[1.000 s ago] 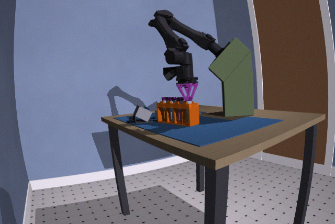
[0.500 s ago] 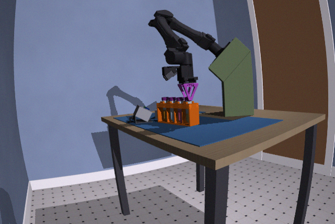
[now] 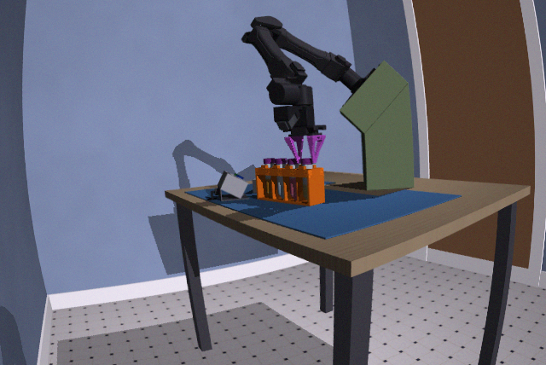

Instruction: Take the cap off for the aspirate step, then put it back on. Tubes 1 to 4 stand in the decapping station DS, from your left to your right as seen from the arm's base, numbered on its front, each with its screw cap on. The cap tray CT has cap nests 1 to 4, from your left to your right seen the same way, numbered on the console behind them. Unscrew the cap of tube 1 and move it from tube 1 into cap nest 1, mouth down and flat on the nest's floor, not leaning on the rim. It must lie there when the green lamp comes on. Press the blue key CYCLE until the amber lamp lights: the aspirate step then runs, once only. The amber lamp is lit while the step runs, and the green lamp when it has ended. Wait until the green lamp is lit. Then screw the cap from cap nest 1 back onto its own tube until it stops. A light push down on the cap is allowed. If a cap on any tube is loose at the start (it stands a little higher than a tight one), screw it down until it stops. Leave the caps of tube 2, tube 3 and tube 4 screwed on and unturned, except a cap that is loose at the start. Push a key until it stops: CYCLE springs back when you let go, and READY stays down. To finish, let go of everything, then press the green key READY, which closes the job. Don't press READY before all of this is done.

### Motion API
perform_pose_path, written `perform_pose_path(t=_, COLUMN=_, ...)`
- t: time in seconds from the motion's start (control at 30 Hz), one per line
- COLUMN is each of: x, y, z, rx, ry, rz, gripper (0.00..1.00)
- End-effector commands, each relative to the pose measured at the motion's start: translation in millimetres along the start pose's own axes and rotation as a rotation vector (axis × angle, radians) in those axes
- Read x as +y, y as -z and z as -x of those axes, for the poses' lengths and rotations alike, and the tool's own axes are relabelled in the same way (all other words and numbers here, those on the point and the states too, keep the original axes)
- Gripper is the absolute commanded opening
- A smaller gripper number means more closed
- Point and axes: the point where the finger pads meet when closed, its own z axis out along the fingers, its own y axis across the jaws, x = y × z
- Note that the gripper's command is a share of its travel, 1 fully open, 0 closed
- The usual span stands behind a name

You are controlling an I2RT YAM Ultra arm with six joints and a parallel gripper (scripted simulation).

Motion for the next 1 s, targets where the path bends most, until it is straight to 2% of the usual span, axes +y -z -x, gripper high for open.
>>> perform_pose_path(t=0.0, x=0.0, y=2.6, z=3.6, rx=-0.010, ry=0.244, rz=0.000, gripper=0.49)
perform_pose_path(t=0.3, x=0.2, y=2.5, z=2.3, rx=-0.010, ry=0.687, rz=-0.003, gripper=0.49)
perform_pose_path(t=0.6, x=0.4, y=2.3, z=1.5, rx=-0.010, ry=0.687, rz=-0.003, gripper=0.49)
perform_pose_path(t=0.63, x=0.4, y=2.3, z=1.5, rx=-0.010, ry=0.687, rz=-0.003, gripper=0.00)
perform_pose_path(t=0.97, x=0.4, y=2.3, z=1.5, rx=-0.010, ry=0.687, rz=-0.003, gripper=0.00)
